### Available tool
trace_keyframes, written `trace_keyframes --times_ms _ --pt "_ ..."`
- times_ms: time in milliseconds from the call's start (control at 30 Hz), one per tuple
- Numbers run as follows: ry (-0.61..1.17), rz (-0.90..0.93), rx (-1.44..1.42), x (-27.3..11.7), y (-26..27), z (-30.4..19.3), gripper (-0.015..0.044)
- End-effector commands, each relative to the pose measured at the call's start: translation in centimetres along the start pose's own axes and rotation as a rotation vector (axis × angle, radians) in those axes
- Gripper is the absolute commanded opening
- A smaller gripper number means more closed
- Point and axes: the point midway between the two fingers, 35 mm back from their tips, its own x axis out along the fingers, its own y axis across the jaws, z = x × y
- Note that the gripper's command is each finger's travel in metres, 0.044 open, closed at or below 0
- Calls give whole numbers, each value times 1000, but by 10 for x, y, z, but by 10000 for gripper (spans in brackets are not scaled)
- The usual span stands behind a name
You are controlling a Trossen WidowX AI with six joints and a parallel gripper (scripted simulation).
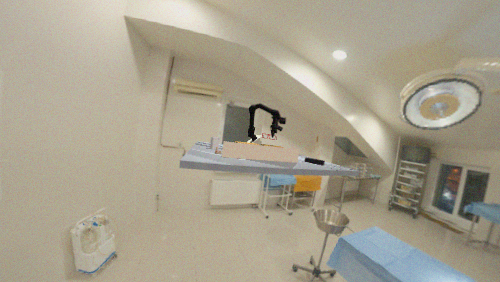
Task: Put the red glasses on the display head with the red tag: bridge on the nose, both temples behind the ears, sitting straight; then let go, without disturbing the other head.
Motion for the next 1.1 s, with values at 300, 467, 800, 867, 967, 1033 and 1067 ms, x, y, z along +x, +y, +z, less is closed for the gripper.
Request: trace_keyframes --times_ms 300,467,800,867,967,1033,1067 --pt "13 55 533 13 -13 -17 0" --pt "25 72 742 19 -18 -24 0" --pt "58 102 1160 29 -26 -38 0" --pt "66 106 1243 31 -28 -41 0" --pt "79 113 1368 34 -30 -45 0" --pt "89 117 1452 36 -32 -48 0" --pt "94 118 1494 37 -32 -49 0"
